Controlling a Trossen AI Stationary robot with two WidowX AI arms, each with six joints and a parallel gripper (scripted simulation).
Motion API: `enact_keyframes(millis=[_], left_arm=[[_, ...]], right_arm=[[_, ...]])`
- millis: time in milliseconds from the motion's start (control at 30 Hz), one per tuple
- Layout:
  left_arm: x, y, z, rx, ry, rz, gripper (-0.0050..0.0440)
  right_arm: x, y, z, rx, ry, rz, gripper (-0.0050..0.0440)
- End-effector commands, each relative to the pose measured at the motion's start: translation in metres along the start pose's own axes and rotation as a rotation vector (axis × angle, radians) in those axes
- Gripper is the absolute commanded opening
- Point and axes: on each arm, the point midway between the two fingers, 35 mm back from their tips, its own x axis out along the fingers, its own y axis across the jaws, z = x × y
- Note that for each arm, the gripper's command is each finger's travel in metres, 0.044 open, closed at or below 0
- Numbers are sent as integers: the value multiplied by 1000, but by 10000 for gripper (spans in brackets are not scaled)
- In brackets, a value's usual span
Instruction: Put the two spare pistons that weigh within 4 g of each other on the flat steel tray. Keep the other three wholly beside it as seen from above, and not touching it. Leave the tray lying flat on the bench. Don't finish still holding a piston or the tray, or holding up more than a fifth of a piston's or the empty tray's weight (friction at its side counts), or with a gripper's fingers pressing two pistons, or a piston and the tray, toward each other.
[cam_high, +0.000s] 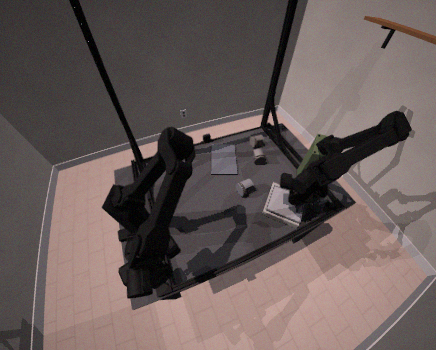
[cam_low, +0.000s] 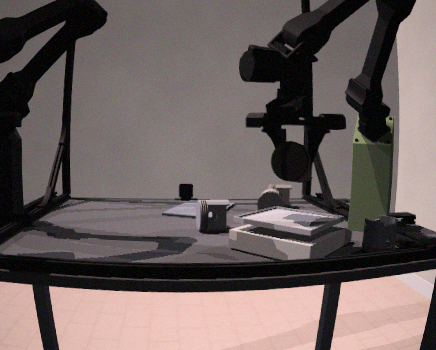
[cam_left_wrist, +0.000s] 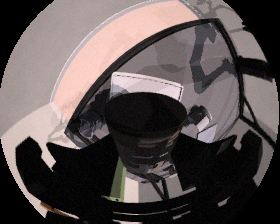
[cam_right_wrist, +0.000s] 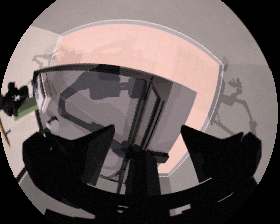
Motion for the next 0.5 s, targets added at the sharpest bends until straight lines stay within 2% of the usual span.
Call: enact_keyframes(millis=[0, 367, 467], left_arm=[[-2, -1, 3, -102, 12, -10, 158], [-2, -1, 3, -390, 63, -21, 158], [-2, -1, 3, -417, 68, -22, 158]], right_arm=[[0, 1, 0, -1, 0, 5, 440], [0, 1, 0, -1, 0, 5, 440], [0, 1, 0, -1, 0, 5, 440]])
